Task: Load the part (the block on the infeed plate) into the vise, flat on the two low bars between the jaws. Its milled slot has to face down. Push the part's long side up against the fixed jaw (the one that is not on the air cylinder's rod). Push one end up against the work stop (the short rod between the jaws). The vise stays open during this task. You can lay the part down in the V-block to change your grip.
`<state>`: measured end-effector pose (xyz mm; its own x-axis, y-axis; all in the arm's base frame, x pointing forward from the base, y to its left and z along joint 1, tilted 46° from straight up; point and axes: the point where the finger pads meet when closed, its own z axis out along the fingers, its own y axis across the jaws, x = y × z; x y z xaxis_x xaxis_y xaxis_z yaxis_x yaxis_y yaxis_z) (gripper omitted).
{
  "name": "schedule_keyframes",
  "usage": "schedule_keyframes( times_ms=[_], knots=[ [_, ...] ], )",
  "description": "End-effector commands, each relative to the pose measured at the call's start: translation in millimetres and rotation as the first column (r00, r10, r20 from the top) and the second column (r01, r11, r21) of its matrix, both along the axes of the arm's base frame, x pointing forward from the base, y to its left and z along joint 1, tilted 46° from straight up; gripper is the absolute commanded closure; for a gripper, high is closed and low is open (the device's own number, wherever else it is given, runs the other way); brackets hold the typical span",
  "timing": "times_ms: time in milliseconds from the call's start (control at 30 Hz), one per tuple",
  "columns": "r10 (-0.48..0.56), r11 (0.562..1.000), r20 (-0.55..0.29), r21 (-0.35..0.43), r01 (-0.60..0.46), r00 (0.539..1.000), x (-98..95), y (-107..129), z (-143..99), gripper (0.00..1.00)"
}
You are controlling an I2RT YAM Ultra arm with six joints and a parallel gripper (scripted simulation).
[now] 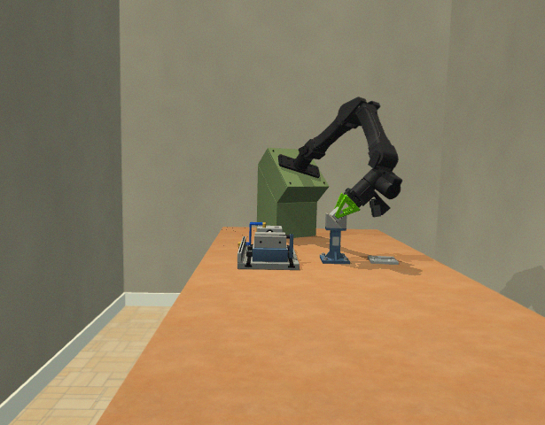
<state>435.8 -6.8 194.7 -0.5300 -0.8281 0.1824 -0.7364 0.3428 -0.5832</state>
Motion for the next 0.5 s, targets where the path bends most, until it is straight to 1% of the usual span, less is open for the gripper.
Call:
schedule_keyframes(
  times_ms=[0, 467],
  knots=[
    [-0.007, 1.0, 0.013, -0.018, 0.007, 1.0, 1.2, 0.0, 9.6, 1.0],
    [-0.005, 1.0, 0.028, -0.016, 0.006, 1.0, 3.8, 1.3, 13.9, 1.0]
  ],
)
